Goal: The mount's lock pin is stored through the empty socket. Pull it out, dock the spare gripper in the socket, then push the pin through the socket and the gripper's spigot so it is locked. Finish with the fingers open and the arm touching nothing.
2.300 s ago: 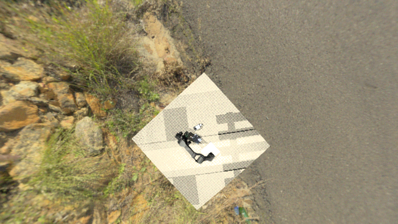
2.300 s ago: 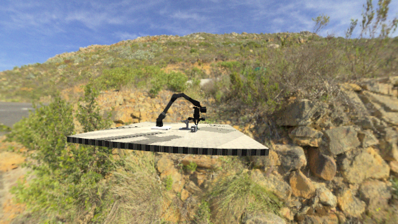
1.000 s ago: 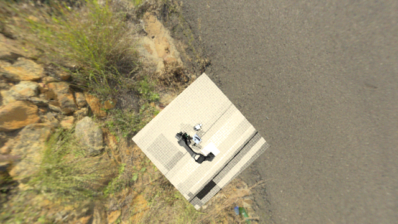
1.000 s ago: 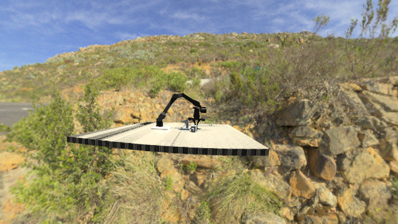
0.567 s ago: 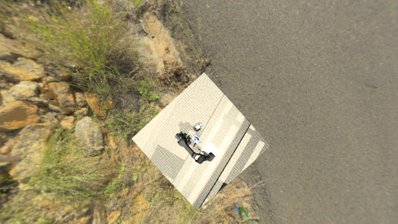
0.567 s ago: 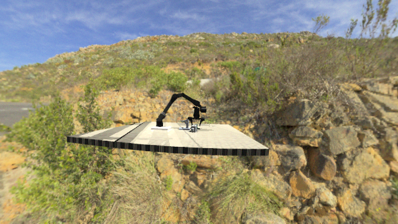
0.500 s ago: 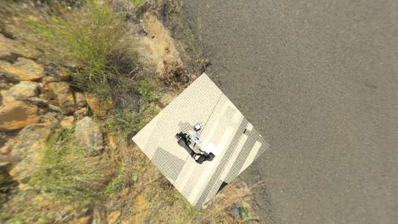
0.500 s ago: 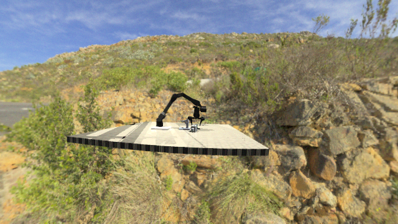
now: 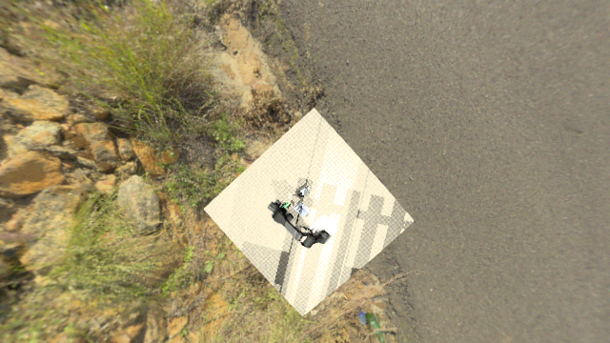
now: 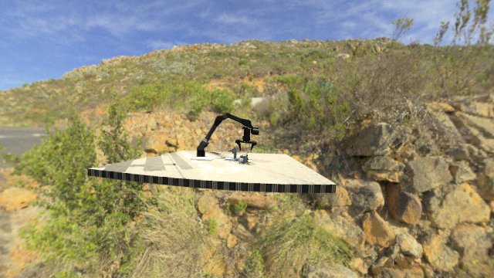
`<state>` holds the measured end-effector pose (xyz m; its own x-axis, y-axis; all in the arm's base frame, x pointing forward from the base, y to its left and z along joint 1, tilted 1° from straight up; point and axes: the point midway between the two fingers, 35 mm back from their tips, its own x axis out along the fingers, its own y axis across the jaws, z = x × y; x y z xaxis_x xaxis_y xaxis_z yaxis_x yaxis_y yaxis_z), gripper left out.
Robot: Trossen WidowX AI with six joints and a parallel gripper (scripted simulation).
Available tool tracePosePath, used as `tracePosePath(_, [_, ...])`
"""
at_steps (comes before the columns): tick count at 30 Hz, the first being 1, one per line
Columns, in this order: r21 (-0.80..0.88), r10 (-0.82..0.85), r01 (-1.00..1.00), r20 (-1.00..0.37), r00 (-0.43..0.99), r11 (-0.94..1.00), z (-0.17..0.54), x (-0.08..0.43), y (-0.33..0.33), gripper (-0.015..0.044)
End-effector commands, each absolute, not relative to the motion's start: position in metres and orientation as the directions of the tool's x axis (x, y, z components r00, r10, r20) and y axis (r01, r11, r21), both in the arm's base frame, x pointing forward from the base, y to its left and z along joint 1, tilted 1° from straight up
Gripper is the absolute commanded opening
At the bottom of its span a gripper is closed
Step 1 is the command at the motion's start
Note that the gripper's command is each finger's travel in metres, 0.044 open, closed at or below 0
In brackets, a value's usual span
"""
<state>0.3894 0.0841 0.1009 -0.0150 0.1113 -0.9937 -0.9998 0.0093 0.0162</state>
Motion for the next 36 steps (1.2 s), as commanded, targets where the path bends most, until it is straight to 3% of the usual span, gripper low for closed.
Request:
tracePosePath(1, [0.016,0.111,-1.000,-0.994,-0.014,0.009,0.111,0.389,0.084,0.0440])
tracePosePath(29, [-0.037,0.120,-0.999,-0.992,0.041,0.032,0.193,0.384,0.078,0.0440])
tracePosePath(36, [-0.033,0.063,-0.989,-0.997,0.043,0.142,0.178,0.388,-0.043,0.0440])
